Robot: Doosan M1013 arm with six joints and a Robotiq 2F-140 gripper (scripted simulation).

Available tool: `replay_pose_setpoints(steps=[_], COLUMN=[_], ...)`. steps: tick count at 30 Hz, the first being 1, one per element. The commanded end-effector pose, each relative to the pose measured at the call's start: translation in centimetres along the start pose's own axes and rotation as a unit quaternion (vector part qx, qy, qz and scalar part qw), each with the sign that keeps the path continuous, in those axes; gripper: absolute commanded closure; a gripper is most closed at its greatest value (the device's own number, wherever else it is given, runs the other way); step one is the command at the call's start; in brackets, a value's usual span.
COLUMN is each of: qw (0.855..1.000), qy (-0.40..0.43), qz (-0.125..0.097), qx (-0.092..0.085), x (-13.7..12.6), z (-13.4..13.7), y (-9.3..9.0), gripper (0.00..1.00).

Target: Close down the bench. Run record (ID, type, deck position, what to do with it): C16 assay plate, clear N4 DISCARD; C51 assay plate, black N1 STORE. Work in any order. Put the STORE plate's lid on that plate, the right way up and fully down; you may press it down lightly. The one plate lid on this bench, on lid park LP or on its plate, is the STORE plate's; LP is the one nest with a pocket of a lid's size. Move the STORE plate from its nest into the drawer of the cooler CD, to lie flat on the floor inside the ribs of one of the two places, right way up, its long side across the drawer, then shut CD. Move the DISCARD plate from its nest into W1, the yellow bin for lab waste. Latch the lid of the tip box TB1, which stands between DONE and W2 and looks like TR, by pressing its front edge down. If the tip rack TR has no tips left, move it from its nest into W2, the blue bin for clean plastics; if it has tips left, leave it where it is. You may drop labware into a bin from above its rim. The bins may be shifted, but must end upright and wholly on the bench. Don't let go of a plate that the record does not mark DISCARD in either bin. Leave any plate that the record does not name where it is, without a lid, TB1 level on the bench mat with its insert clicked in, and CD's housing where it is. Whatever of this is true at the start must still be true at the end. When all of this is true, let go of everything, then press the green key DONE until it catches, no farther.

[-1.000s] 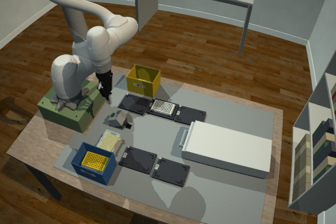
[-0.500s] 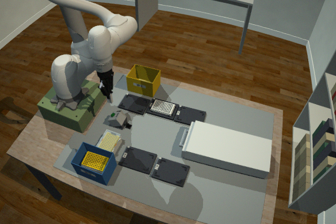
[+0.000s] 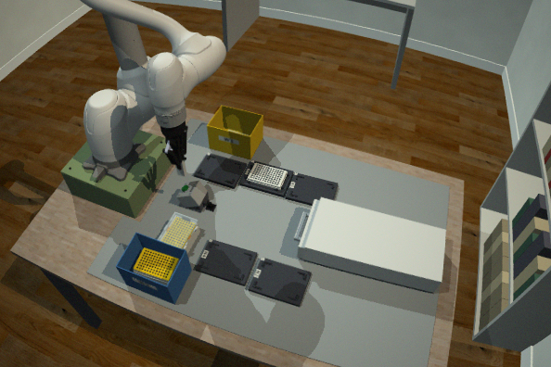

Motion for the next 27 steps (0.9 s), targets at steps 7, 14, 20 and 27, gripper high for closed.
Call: replay_pose_setpoints(steps=[7, 14, 20, 27], qw=[1.000, 1.000, 1.000, 1.000], qy=[0.000, 0.000, 0.000, 0.000], qz=[0.000, 0.000, 0.000, 0.000], qx=[0.000, 0.000, 0.000, 0.000], x=[0.0, 0.0, 0.0, 0.0], z=[0.0, 0.0, 0.0, 0.0], y=[-2.5, -3.8, -5.1, -5.1], gripper=[1.00, 1.00, 1.00, 1.00])
Point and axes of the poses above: the point where the finger pads meet when closed, its own y axis back along the fingers, its own z axis across the jaws, x = y × z, the point moved 4 cm from there along y, back along the fingers, and after that the axes turned 10 degrees about y, right-handed, at the moved point
